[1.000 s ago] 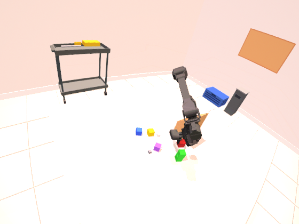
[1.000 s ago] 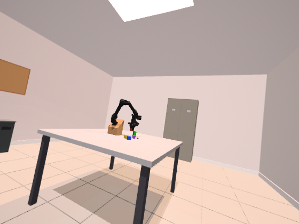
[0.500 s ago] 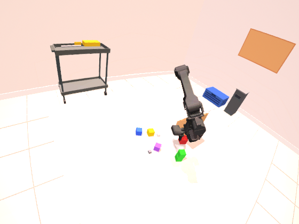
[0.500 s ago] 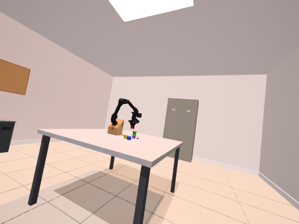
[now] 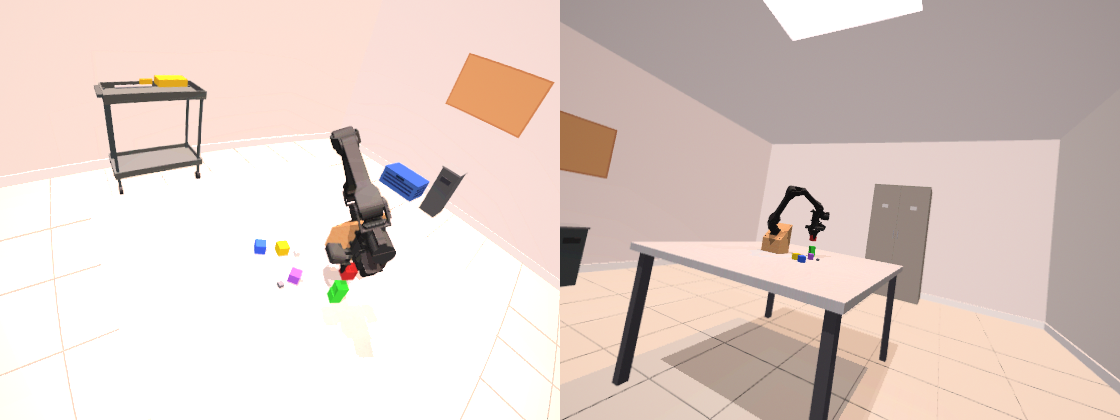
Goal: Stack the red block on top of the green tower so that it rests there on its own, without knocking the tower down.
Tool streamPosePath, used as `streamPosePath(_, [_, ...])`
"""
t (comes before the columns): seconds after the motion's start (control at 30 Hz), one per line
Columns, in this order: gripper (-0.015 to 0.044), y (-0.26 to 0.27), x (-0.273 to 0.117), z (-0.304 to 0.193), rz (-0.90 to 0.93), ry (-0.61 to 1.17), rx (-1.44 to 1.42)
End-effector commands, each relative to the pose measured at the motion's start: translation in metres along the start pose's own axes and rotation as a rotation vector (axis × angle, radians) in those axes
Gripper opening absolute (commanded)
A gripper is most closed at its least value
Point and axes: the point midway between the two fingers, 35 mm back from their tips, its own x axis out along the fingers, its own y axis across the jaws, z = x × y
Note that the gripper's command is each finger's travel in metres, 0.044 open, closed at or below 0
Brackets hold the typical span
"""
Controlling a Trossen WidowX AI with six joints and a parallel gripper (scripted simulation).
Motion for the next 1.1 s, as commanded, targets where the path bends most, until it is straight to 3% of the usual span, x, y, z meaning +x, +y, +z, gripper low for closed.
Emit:
streamPosePath(0.0, [0.0, 0.003, 0.002, 0.009, 0.004, 0.006, -0.001])
streamPosePath(0.47, [0.0, 0.002, 0.04, 0.007, 0.002, 0.008, -0.001])
streamPosePath(1.07, [0.0, 0.002, 0.041, 0.007, 0.002, 0.008, -0.001])
